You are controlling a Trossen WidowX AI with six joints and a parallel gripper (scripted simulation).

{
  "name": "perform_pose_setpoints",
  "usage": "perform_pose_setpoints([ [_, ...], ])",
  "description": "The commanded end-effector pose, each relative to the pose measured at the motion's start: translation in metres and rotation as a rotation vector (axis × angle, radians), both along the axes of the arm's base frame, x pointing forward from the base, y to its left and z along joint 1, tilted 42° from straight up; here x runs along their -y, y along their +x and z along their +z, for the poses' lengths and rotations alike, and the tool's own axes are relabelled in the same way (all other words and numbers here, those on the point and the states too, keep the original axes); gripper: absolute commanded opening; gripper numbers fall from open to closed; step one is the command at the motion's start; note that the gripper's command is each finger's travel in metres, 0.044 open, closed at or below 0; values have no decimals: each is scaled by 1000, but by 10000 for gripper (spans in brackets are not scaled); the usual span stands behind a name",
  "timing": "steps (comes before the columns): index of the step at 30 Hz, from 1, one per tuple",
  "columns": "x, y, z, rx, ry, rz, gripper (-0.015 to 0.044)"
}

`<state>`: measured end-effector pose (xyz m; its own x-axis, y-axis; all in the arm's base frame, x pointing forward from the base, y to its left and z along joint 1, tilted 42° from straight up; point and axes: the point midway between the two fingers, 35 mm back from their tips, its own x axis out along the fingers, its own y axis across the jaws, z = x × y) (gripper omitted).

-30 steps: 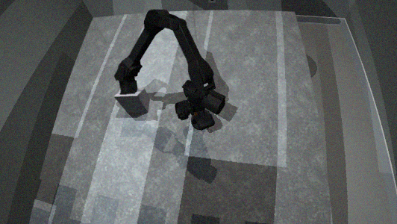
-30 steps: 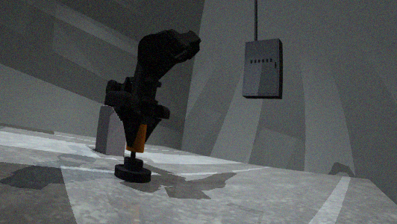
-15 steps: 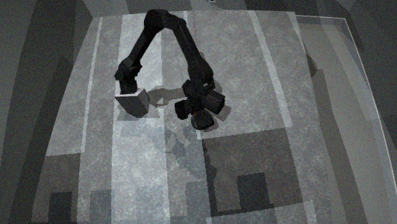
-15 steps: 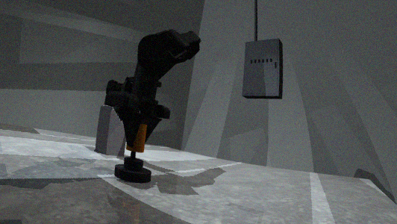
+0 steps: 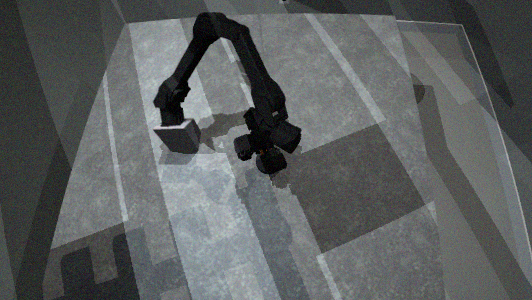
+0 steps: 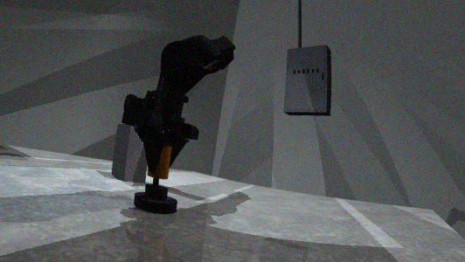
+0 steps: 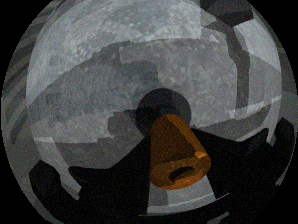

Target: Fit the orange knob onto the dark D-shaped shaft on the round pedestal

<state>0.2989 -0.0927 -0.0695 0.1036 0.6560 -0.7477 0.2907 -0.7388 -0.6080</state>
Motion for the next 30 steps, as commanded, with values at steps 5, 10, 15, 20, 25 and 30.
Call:
perform_pose_setpoints([
  [5, -2, 0, -2, -3, 0, -3, 0],
  [10, -2, 0, -3, -3, 0, -3, 0],
  [15, -5, 1, -7, 0, -1, 0, 0],
  [20, -8, 1, -10, 0, 0, 0, 0],
  [25, -11, 1, -13, 0, 0, 0, 0],
  [30, -12, 2, -13, 3, -3, 6, 0],
])
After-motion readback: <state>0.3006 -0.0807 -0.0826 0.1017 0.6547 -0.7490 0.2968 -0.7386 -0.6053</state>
